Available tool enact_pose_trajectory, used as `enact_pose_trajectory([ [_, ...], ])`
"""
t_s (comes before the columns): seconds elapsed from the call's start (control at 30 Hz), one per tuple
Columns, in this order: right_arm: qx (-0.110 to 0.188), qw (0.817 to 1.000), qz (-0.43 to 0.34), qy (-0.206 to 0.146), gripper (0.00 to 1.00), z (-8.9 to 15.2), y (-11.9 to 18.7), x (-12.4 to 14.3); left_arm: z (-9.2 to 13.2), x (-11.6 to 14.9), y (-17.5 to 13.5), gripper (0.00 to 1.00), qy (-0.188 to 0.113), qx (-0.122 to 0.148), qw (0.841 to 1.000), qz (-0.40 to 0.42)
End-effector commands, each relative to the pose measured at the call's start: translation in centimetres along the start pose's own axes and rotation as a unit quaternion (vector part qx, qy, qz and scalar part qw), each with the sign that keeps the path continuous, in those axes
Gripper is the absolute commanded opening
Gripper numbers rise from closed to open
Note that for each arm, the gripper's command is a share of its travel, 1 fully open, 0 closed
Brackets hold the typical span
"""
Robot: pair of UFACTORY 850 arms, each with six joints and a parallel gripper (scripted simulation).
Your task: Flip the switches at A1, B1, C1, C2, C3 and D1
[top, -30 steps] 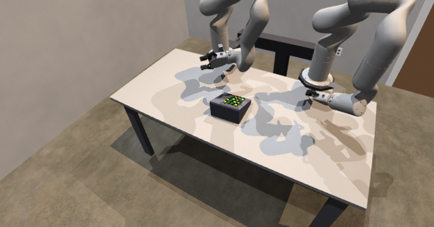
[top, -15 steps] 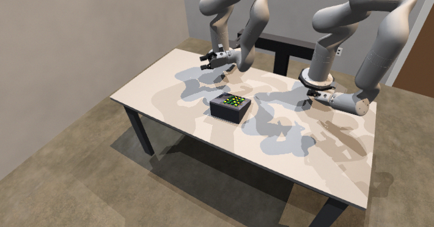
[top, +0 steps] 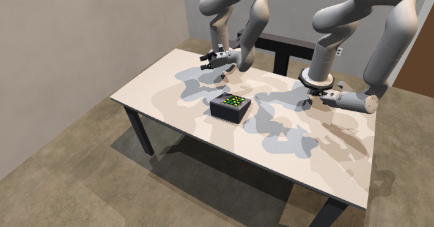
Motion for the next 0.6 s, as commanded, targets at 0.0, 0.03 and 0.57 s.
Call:
enact_pose_trajectory([
  [0.0, 0.000, 1.000, 0.000, 0.000, 1.00, 0.0, 0.0, 0.0, 1.3, -0.3, 0.2, 1.00, -0.012, 0.004, 1.000, -0.024],
  [0.03, 0.000, 1.000, 0.000, 0.000, 1.00, 0.0, 0.0, 0.0, 1.7, -0.4, 0.2, 1.00, -0.016, 0.005, 0.999, -0.032],
  [0.57, 0.000, 1.000, 0.000, 0.000, 1.00, 0.0, 0.0, 0.0, 9.1, -3.6, 1.3, 1.00, -0.080, 0.044, 0.981, -0.171],
])
Point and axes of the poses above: on each arm, the point where the finger pads meet when closed, its own z axis back along the fingers, its own y axis across the jaws, x = y × z, the point moved 10 cm from there along z, back along the fingers, and after that the axes turned 10 degrees about -z, right-handed, at the moved point
